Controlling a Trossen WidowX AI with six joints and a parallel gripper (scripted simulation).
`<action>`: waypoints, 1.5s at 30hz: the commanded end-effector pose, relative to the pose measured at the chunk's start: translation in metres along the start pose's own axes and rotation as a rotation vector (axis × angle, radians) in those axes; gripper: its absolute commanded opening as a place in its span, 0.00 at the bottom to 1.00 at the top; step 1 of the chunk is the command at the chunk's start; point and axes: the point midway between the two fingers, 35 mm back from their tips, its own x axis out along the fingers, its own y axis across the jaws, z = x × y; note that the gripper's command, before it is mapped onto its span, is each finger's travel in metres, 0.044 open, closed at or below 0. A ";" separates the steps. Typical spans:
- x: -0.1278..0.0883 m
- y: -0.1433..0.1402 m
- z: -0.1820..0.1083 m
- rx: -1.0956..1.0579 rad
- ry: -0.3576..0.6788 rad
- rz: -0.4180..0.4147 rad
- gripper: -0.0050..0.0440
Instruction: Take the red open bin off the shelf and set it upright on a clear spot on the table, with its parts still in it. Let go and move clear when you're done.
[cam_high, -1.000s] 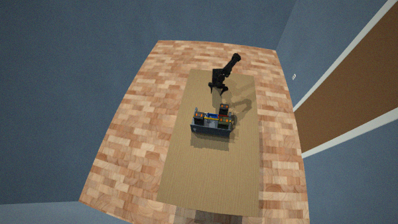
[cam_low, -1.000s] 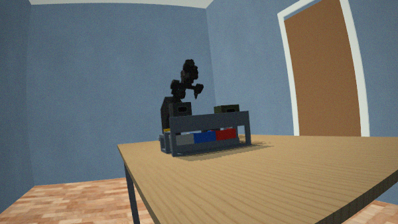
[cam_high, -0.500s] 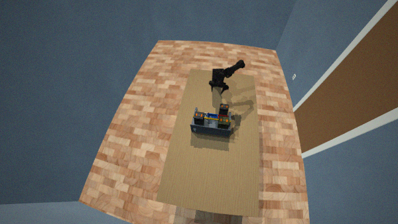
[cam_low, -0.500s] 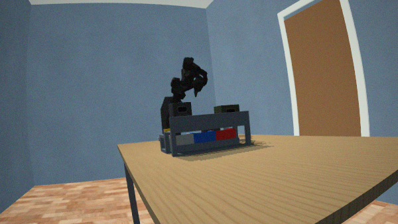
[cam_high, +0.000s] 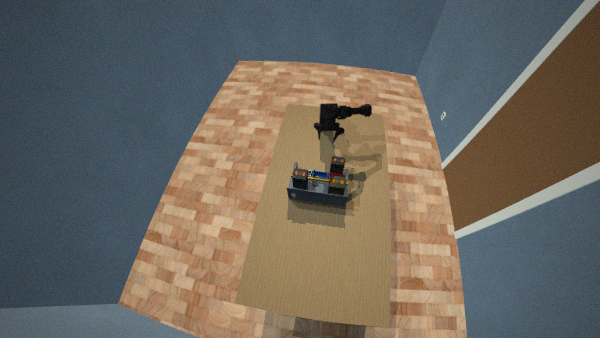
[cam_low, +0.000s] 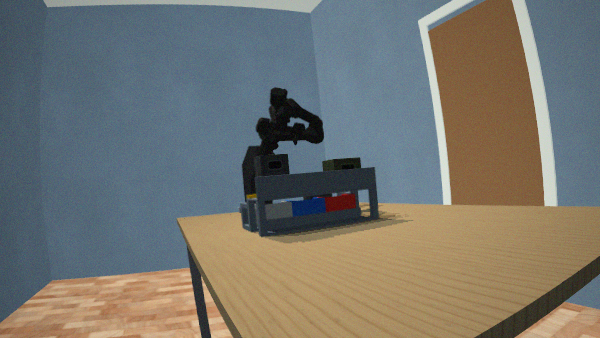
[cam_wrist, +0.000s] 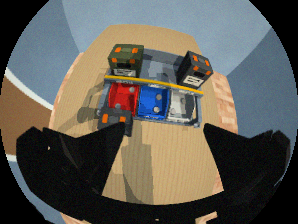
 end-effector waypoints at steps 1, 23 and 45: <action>0.004 0.002 0.002 -0.004 -0.099 -0.053 1.00; 0.007 0.001 0.004 -0.006 -0.126 -0.065 1.00; 0.008 0.001 0.006 -0.006 -0.127 -0.065 1.00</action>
